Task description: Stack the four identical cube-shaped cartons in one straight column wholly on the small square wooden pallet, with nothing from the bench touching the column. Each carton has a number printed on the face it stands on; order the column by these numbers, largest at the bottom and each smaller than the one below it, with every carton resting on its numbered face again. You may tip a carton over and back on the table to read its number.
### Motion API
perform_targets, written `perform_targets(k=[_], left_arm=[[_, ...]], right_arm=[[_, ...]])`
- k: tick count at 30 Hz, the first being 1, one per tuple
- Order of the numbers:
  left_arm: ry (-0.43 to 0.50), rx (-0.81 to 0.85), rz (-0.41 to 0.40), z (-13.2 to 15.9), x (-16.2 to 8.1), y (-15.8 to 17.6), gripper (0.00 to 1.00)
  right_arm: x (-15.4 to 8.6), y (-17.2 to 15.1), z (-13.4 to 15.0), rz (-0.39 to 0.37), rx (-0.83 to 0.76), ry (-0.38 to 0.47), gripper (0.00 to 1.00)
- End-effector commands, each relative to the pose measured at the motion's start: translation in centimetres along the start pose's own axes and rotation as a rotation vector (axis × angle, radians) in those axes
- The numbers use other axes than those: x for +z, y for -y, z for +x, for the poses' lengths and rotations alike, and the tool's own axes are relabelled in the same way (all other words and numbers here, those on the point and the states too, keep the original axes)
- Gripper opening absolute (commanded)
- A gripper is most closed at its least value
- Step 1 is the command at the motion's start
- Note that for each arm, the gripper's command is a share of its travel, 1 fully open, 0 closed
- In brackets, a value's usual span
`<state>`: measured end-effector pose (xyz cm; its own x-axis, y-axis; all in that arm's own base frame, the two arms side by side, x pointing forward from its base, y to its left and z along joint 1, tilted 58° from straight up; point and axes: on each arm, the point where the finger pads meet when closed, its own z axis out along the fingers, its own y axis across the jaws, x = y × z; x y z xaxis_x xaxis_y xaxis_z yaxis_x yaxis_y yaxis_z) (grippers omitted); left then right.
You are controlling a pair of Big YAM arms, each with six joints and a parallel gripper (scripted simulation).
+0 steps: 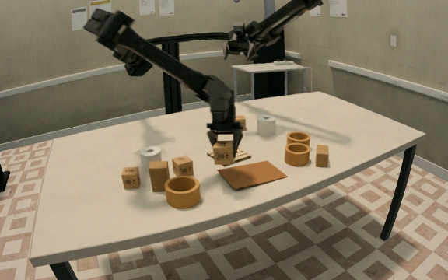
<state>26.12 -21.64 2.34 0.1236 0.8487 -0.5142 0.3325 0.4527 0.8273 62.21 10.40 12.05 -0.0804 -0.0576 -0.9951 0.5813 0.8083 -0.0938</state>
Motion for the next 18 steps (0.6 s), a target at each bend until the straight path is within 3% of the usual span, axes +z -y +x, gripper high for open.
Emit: perform_targets(k=[1,4,9,18], left_arm=[[0.014,-0.022,-0.013,-0.5,0.1,-0.3,1.00],[0.014,-0.022,-0.013,-0.5,0.1,-0.3,1.00],[0.014,-0.022,-0.013,-0.5,0.1,-0.3,1.00],[0.014,-0.022,-0.013,-0.5,0.1,-0.3,1.00]], right_arm=[[-3.0,-1.3,6.7,-0.009,-0.013,0.015,0.50],[-5.9,-0.5,11.6,0.011,-0.025,0.016,0.50],[-8.3,0.8,15.7,0.034,-0.015,0.021,0.50],[-10.4,2.9,19.0,0.054,-0.032,0.017,0.50]])
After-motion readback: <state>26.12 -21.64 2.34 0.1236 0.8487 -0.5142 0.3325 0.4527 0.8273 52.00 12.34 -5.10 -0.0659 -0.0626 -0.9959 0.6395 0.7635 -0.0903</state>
